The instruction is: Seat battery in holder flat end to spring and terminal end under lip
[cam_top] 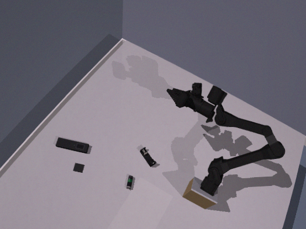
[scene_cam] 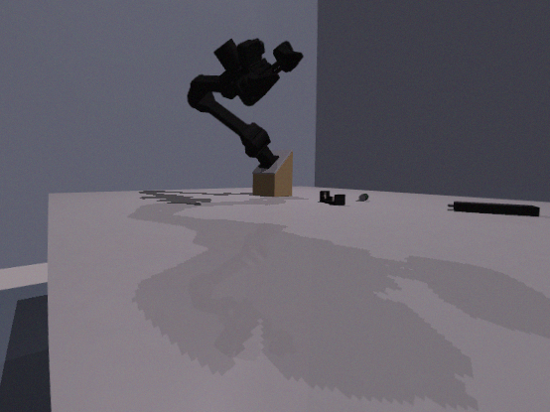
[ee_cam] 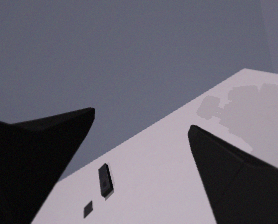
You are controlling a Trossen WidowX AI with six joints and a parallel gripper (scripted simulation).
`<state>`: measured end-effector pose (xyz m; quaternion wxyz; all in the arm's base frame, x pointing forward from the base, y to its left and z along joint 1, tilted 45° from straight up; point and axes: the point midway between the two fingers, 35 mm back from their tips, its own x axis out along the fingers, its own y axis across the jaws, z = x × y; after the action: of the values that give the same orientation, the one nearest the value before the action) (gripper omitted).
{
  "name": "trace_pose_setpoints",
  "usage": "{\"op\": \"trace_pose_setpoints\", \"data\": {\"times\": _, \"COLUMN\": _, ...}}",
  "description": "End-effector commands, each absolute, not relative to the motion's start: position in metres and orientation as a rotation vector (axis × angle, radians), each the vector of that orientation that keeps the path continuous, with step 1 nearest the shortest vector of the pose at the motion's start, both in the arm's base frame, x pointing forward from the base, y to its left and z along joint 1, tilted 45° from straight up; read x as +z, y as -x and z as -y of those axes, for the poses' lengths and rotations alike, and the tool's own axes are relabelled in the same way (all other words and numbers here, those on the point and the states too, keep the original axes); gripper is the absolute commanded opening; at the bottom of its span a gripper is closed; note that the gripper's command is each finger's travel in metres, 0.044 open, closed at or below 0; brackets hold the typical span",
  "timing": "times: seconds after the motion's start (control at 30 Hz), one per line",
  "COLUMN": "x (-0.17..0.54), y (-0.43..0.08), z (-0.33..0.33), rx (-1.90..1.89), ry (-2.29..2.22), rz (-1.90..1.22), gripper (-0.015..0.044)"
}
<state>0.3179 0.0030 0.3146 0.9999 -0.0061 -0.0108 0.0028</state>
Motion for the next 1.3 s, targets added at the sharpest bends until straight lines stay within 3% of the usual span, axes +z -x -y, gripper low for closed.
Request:
{"op": "trace_pose_setpoints", "data": {"times": 0.0, "x": 0.313, "y": -0.320, "z": -0.004, "rx": 0.006, "ry": 0.003, "rz": 0.011, "gripper": 0.0374}}
{"op": "trace_pose_setpoints", "data": {"times": 0.2, "x": 0.242, "y": -0.364, "z": -0.031, "rx": -0.027, "ry": -0.242, "rz": -0.308, "gripper": 0.0226}}
{"op": "trace_pose_setpoints", "data": {"times": 0.47, "x": 0.130, "y": -0.390, "z": -0.068, "rx": -0.264, "ry": -0.472, "rz": -0.712, "gripper": 0.0226}}
{"op": "trace_pose_setpoints", "data": {"times": 0.73, "x": 0.024, "y": -0.377, "z": -0.094, "rx": -0.644, "ry": -0.510, "rz": -0.950, "gripper": 0.0226}}
{"op": "trace_pose_setpoints", "data": {"times": 1.1, "x": -0.091, "y": -0.324, "z": -0.104, "rx": -1.150, "ry": -0.324, "rz": -0.893, "gripper": 0.0226}}
{"op": "trace_pose_setpoints", "data": {"times": 1.27, "x": -0.102, "y": -0.317, "z": -0.104, "rx": -1.201, "ry": -0.299, "rz": -0.851, "gripper": 0.0226}}
